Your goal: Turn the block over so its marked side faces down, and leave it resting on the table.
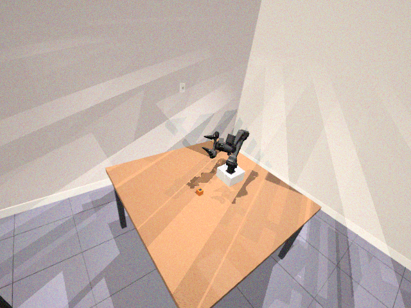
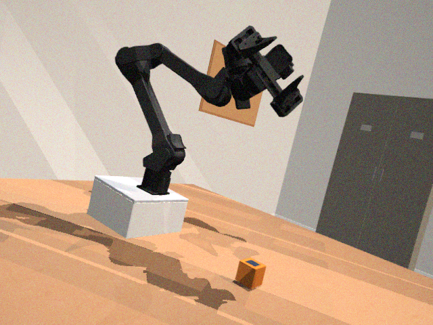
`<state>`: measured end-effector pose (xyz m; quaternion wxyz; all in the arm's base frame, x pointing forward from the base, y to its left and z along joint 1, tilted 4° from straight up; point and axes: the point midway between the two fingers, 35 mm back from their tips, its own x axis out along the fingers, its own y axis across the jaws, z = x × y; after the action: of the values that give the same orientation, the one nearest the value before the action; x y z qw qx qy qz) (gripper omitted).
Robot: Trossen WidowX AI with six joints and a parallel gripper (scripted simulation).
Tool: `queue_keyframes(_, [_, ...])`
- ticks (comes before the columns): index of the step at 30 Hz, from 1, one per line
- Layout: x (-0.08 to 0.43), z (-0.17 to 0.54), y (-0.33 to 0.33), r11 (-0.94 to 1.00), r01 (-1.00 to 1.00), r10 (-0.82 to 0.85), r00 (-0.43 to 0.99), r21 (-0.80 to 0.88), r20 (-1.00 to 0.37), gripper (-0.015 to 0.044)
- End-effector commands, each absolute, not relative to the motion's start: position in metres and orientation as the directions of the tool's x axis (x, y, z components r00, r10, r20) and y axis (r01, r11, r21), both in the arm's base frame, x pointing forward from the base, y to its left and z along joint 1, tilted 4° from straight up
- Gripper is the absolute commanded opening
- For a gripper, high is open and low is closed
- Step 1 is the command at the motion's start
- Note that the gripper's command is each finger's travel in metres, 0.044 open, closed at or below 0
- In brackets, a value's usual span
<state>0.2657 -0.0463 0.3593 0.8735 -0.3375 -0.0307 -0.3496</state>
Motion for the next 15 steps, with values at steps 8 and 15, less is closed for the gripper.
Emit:
queue_keyframes(8, [0.349, 0.292, -0.027, 0.669, 0.280, -0.439, 0.896, -0.689, -0.062, 0.0440])
queue_keyframes(15, [0.380, 0.205, -0.024, 0.829, 0.001, -0.318, 0.824, -0.560, -0.469, 0.0440])
